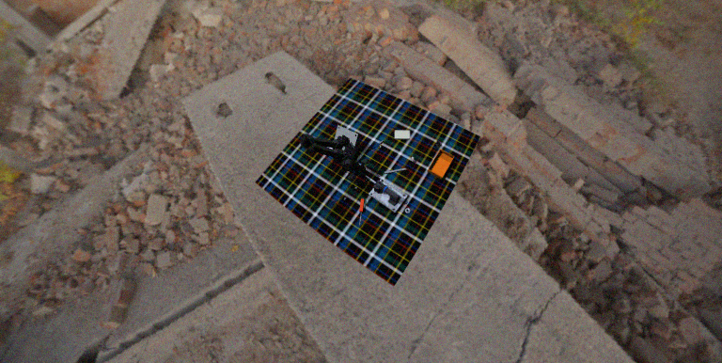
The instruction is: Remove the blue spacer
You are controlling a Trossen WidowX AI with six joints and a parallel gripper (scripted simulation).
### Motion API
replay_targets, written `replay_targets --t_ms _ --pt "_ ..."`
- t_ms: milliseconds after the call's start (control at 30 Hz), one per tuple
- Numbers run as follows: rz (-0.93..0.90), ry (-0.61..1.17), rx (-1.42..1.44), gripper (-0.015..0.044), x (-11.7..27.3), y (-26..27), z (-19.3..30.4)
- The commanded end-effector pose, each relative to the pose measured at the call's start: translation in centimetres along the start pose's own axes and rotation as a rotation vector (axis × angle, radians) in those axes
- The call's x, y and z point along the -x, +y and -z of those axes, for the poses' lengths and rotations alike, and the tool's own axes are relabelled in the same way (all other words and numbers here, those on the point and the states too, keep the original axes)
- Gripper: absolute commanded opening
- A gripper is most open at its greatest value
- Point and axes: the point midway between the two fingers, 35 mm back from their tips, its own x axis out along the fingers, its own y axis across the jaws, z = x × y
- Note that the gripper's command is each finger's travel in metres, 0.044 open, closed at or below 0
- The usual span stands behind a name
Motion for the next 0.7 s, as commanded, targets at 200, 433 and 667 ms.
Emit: replay_targets --t_ms 200,433,667 --pt "-0.003 0.002 0.002 0.0 0.17 0.08 -0.08" --pt "-0.003 0.002 0.002 0.0 0.23 0.08 -0.14" --pt "-0.003 0.002 0.002 0.0 0.29 0.08 -0.2"
